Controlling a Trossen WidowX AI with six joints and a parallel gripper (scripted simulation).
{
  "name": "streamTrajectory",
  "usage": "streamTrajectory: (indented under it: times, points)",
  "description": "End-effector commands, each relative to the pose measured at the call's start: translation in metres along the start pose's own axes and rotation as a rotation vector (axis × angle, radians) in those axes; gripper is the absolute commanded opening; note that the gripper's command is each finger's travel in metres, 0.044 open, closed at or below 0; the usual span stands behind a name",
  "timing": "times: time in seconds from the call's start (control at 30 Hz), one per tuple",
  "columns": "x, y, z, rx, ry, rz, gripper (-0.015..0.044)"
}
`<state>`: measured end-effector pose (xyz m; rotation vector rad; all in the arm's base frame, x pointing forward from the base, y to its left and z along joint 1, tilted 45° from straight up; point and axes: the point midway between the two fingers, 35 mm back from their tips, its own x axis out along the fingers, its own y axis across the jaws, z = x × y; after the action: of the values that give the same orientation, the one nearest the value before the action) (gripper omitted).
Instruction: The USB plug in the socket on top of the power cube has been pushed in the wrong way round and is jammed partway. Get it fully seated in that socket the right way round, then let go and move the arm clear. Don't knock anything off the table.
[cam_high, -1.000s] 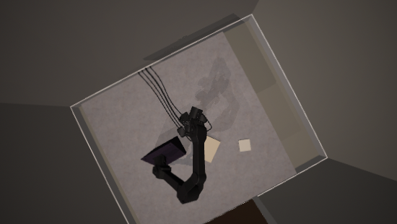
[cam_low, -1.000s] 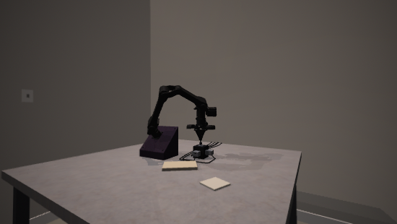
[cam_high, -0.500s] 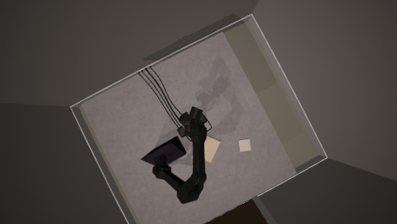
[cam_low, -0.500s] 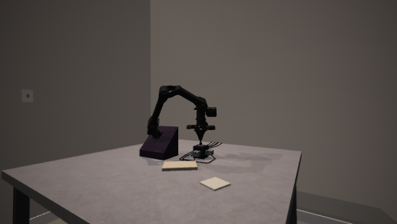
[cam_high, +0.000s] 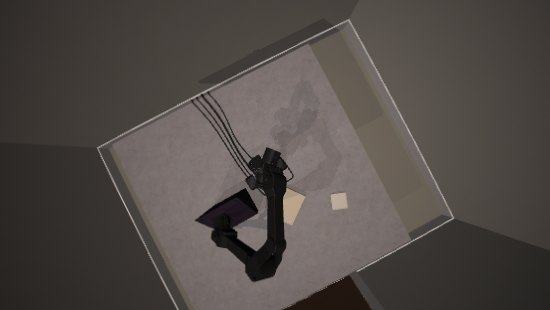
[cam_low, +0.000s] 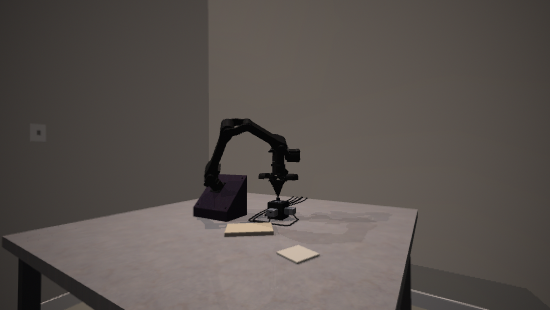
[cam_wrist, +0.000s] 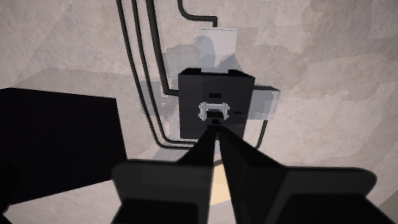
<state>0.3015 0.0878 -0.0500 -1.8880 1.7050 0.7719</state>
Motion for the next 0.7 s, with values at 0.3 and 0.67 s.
streamTrajectory:
  times: [0.3, 0.67]
  points:
    - [0.0031, 0.0002, 0.0003, -0.006, 0.006, 0.000, 0.0000]
    - [0.0044, 0.0002, 0.0003, -0.006, 0.006, 0.000, 0.0000]
